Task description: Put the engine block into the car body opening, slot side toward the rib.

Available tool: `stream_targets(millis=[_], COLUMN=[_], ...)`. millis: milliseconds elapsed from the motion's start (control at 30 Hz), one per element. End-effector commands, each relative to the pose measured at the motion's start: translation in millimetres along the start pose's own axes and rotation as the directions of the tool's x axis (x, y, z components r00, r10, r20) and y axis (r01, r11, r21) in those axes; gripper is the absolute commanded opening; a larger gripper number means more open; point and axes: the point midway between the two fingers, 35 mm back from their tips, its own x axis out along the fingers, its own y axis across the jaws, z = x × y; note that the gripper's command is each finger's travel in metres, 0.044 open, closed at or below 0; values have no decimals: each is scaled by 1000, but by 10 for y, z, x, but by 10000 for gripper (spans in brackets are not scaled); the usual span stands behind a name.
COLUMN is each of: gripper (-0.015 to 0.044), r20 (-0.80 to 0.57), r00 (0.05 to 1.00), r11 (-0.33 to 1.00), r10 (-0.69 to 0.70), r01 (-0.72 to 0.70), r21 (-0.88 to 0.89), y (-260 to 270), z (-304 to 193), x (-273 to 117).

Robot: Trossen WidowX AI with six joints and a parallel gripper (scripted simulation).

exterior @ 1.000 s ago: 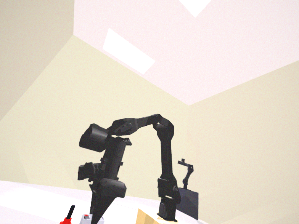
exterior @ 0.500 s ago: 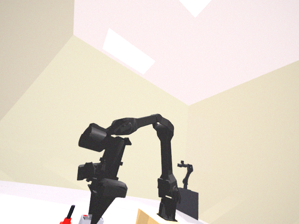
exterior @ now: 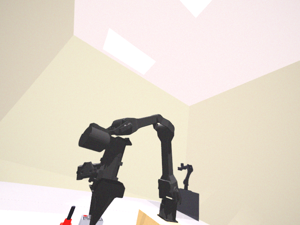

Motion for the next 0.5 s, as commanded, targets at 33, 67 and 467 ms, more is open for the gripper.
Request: stream_targets(millis=[33,67,467], gripper=[158,158,158], r20=[3,3,3], r00=[1000,1000,1000], r11=[1000,1000,995], r10=[5,5,5], r01=[-5,-5,-4], r21=[29,29,-104], y=[12,12,9], z=[14,14,7], x=[-15,-15,-16])
